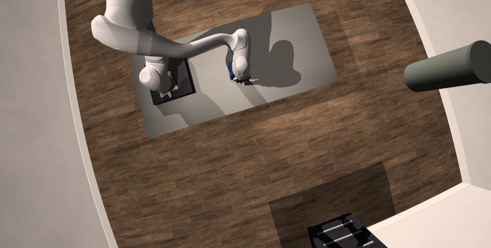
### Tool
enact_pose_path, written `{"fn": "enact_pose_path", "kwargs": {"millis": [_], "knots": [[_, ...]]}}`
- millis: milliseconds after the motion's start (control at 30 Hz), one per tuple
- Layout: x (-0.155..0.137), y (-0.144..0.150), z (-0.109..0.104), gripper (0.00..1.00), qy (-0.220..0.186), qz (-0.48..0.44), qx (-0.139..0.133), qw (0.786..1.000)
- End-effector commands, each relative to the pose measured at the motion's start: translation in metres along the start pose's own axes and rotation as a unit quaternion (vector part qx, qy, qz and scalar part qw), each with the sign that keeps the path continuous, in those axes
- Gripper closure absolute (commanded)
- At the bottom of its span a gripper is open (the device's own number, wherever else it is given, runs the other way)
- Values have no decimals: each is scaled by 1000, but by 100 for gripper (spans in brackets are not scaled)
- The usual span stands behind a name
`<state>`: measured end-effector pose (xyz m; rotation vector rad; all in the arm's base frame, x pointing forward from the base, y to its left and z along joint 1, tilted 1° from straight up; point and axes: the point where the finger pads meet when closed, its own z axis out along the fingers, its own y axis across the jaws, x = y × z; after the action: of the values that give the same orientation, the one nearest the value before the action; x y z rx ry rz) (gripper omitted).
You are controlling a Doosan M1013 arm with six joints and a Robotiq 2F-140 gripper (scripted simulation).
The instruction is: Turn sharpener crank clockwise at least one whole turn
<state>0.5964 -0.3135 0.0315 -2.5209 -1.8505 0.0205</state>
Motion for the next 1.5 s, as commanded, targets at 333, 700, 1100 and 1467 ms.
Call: {"fn": "enact_pose_path", "kwargs": {"millis": [333, 700, 1100, 1467], "knots": [[0, 0, 4, 100, -2, 2, 1, 1000], [0, -1, 11, 100, -2, 2, 1, 1000], [0, -9, 30, 100, -2, 2, 1, 1000], [0, -25, 44, 100, -2, 2, 1, 1000]]}}
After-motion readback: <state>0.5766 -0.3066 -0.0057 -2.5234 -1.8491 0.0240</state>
